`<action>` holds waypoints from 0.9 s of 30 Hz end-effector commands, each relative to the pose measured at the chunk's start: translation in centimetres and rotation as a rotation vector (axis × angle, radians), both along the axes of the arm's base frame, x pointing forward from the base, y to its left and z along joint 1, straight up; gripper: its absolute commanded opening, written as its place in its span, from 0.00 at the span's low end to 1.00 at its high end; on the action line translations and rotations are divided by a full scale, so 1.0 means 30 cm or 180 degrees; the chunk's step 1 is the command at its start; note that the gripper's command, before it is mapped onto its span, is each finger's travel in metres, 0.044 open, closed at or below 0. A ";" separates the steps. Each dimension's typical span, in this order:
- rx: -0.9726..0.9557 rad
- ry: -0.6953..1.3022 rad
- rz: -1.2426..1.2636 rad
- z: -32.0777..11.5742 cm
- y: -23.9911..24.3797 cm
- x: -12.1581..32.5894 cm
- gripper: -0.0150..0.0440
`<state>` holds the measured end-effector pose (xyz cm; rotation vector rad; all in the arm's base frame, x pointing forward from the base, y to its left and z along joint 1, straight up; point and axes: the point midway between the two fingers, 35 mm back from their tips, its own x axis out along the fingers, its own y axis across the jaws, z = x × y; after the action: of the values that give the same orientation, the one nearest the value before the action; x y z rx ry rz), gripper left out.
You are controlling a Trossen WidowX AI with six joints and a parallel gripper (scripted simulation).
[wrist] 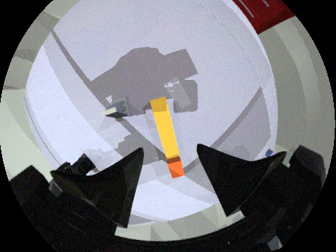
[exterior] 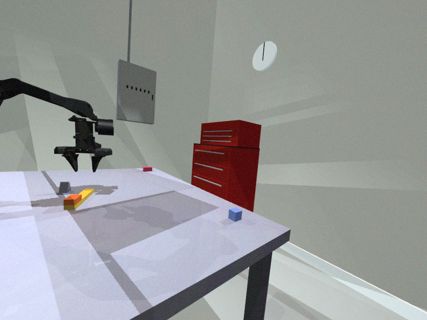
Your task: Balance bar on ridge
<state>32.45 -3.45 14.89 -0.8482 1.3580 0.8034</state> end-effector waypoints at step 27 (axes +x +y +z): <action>-0.0044 0.0082 0.0627 -0.249 -0.083 -0.024 0.79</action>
<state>31.60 -5.83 7.61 -0.9830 1.3257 0.9691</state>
